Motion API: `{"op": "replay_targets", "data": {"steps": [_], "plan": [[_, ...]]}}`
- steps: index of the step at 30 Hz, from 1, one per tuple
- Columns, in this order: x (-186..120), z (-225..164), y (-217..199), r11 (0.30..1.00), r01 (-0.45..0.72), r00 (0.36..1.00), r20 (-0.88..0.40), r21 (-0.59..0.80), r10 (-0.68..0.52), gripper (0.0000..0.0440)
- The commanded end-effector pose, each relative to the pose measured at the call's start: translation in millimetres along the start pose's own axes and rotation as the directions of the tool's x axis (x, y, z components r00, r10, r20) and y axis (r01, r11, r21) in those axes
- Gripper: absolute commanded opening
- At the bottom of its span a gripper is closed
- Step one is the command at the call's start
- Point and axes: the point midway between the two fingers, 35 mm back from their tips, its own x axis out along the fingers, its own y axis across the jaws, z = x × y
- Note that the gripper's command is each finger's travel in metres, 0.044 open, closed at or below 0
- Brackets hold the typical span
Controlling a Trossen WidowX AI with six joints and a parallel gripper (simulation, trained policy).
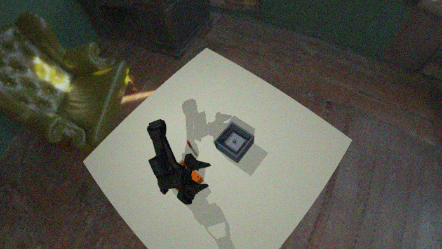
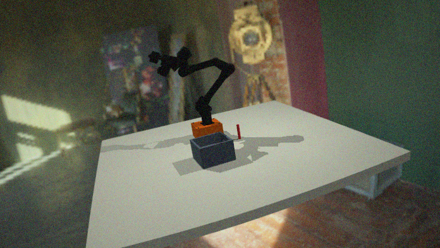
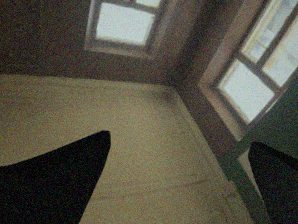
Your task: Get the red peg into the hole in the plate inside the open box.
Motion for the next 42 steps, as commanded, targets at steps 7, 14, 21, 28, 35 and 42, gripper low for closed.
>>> {"op": "replay_targets", "data": {"steps": [7, 14, 21, 28, 35, 42], "plan": [[19.0, -12.0, -4.6, 0.980, 0.034, 0.997, -0.070, 0.198, -0.021, 0.0440], [36.0, -15.0, -9.9, 0.903, 0.072, 0.994, -0.106, 0.424, -0.029, 0.0440], [52.9, -14.7, -17.4, 0.773, 0.106, 0.992, -0.122, 0.625, -0.037, 0.0440], [69.5, -11.9, -28.1, 0.598, 0.125, 0.992, -0.119, 0.791, -0.049, 0.0440], [85.5, -7.1, -42.5, 0.391, 0.119, 0.993, -0.100, 0.913, -0.069, 0.0440], [100.1, -0.8, -61.3, 0.167, 0.082, 0.993, -0.066, 0.983, -0.099, 0.0440]]}}
